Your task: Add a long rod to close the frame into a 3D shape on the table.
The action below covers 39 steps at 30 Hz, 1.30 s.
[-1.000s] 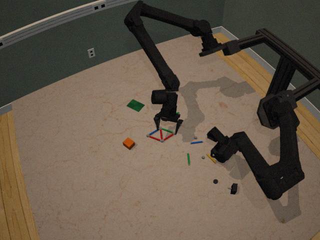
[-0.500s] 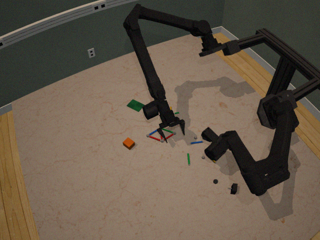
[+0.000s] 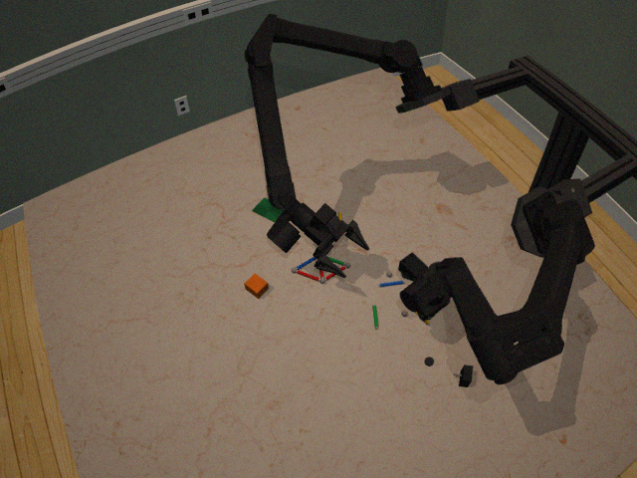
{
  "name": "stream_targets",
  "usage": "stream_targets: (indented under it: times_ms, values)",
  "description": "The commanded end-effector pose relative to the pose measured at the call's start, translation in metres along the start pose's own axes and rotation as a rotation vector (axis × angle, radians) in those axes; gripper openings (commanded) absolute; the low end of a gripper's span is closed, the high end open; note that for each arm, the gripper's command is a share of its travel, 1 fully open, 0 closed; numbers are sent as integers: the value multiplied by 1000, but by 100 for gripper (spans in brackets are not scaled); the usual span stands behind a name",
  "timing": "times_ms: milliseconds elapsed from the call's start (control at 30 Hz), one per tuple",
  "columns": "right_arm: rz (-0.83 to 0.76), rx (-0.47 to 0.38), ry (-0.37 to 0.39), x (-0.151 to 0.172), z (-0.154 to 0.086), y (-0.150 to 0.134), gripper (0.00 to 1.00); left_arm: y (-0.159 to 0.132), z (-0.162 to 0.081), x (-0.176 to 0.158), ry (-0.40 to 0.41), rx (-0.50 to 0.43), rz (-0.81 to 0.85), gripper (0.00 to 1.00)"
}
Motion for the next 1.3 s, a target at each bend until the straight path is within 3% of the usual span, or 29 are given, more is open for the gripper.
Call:
stream_targets:
  times_ms: [0,133,267,433,967,1267]
  values:
    - [-106,-31,88,6,-1,-8,100,8,-4,3,12,-3,33,32]
    - [-118,-131,144,9,-14,4,100,7,-5,3,14,-3,32,32]
    - [-94,-177,163,8,-21,10,100,7,-5,3,14,-3,32,32]
    - [-95,-176,163,8,-21,10,100,7,-5,3,14,-3,32,32]
    - [-121,-164,149,4,-25,20,100,4,25,3,3,0,6,32]
    - [-121,-164,149,4,-25,20,100,5,19,5,14,0,15,32]
Point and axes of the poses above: on each arm, the point where the finger pads meet when closed, its own z axis out along the fingers, its own x axis across the jaws, y = z × x, the point moved 1 cm from there along -z, back along the fingers, and after that the axes turned 13 degrees about z, right-handed, at the moved point
